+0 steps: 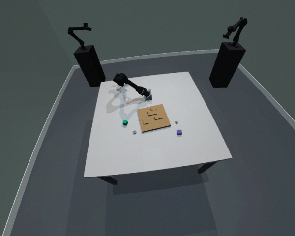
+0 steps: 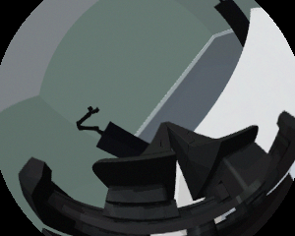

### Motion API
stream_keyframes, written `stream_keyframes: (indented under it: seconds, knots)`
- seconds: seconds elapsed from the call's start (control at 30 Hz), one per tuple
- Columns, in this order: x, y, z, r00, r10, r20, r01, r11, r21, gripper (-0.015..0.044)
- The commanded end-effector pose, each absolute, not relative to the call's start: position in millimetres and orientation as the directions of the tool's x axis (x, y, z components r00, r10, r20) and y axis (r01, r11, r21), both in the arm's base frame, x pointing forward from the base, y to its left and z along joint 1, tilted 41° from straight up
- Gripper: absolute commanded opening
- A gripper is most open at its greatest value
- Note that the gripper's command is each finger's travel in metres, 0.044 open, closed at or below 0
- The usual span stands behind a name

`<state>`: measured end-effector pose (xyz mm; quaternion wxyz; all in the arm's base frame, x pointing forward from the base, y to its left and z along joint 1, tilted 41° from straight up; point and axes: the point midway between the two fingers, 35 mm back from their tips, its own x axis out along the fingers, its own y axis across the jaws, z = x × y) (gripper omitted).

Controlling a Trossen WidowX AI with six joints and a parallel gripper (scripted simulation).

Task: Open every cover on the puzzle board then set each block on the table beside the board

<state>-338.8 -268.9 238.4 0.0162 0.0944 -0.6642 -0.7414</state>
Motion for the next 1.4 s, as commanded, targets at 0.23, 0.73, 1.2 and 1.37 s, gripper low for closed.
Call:
stream_keyframes:
  seconds: [0.23,0.73,1.2,1.37]
  knots:
    - [-317.4,-298.1,258.6,-0.960,-0.262,-0.096,-0.044,-0.198,0.979,0.0000]
    - [-286.3,-330.9,278.6,-0.918,-0.391,-0.075,0.050,-0.299,0.953,0.0000]
    - [-249.9,-360.5,295.5,-0.857,-0.512,-0.059,0.163,-0.376,0.912,0.0000]
    - [-234.8,-370.7,301.3,-0.829,-0.556,-0.054,0.209,-0.398,0.893,0.0000]
